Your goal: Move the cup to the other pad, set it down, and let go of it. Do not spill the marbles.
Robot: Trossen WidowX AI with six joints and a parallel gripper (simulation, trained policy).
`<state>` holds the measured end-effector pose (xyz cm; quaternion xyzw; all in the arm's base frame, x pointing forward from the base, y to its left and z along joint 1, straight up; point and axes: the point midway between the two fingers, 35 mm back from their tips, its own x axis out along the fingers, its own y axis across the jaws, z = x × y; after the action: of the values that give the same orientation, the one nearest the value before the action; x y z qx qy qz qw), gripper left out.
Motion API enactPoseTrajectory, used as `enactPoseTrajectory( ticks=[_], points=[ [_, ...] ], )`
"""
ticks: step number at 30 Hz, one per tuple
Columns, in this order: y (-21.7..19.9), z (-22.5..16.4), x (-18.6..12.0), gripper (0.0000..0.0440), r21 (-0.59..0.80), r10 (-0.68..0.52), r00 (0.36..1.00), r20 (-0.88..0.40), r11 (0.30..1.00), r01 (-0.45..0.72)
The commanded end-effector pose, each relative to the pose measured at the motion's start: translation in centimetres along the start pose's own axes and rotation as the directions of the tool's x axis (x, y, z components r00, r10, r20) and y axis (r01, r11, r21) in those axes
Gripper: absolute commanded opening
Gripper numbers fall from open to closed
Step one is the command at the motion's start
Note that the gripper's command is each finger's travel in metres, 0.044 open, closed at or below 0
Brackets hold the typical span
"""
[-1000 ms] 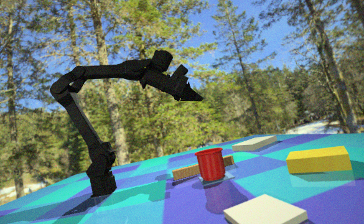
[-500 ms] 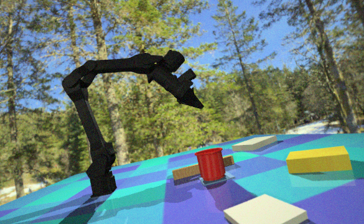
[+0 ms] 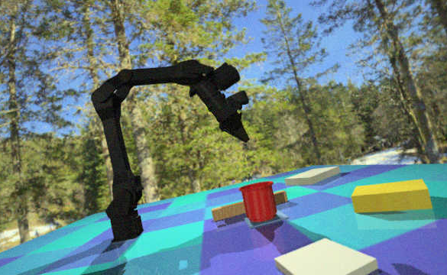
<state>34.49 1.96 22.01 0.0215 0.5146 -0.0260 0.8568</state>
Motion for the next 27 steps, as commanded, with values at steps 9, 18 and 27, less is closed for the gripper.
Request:
enactPoseTrajectory(
  ticks=[9,18,27],
  points=[
    [-1.3,-0.6,0.9,0.0119,-0.051,-0.04,0.988,-0.147,0.998,0.033],
    [-2.9,-1.6,2.0,0.011,-0.107,-0.072,0.96,-0.271,0.993,0.044],
    [-4.9,-2.8,3.5,0.0115,-0.156,-0.099,0.923,-0.371,0.987,0.043]
  ],
)
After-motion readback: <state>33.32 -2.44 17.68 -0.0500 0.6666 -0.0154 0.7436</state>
